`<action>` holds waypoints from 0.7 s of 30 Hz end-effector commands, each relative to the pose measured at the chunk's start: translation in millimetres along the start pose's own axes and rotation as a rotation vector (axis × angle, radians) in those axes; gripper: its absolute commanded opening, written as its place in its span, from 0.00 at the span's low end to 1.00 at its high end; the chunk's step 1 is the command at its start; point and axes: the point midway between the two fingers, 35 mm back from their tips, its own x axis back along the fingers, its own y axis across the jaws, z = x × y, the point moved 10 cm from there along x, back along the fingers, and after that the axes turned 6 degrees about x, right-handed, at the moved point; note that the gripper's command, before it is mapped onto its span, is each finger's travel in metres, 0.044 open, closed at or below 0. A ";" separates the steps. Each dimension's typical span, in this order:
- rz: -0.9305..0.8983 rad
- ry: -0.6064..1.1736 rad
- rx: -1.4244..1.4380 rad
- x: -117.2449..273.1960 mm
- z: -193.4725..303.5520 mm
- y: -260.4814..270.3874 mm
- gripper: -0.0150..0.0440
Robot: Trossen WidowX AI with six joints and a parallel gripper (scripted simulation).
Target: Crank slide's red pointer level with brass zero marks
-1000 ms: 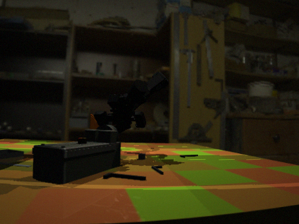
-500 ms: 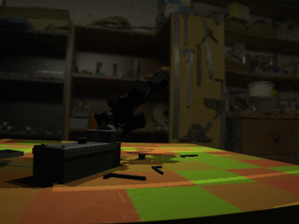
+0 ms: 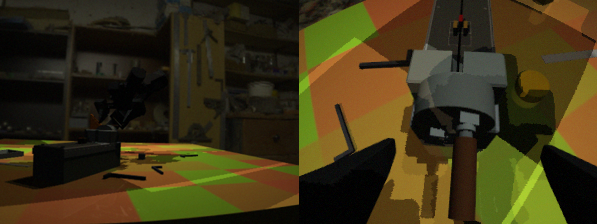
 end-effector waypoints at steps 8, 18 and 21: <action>0.003 0.002 0.003 42.0 -43.2 -4.1 1.00; -0.045 0.022 0.067 25.6 -72.8 -11.5 1.00; -0.069 0.028 0.098 16.0 -85.0 -16.1 1.00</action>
